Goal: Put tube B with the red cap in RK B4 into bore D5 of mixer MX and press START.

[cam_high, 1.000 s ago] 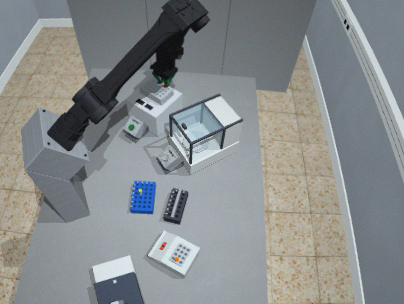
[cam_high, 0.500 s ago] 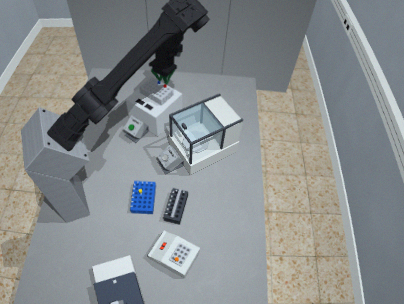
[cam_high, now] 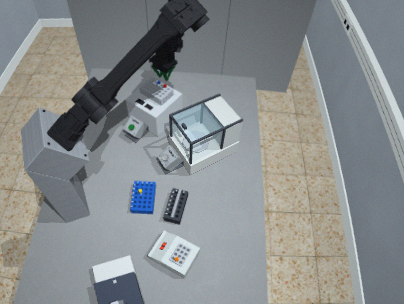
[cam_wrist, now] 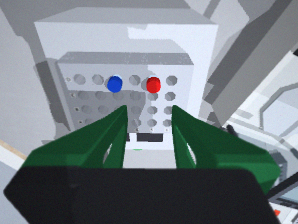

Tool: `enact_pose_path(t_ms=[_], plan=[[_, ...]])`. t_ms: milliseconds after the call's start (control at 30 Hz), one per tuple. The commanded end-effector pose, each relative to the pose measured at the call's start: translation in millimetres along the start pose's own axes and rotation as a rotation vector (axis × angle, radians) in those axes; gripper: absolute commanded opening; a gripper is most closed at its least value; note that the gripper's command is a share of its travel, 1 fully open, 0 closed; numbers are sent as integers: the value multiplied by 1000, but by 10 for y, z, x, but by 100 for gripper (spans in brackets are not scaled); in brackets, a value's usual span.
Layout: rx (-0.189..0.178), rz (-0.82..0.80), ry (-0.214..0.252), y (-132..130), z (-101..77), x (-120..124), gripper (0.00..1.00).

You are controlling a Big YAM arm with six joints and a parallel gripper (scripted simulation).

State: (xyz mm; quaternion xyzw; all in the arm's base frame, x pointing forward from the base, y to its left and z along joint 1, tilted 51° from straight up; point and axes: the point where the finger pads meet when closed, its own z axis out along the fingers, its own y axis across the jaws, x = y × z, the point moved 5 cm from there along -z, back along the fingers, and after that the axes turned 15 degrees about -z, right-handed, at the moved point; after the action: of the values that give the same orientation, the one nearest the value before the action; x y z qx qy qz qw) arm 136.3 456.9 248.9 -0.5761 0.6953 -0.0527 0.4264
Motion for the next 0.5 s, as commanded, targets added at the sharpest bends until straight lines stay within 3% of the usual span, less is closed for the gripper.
enact_pose_path(t_ms=[0,467], plan=[[-3,24,-34,-20,-200,-79,36],[3,23,-26,-56,-123,-87,36]])
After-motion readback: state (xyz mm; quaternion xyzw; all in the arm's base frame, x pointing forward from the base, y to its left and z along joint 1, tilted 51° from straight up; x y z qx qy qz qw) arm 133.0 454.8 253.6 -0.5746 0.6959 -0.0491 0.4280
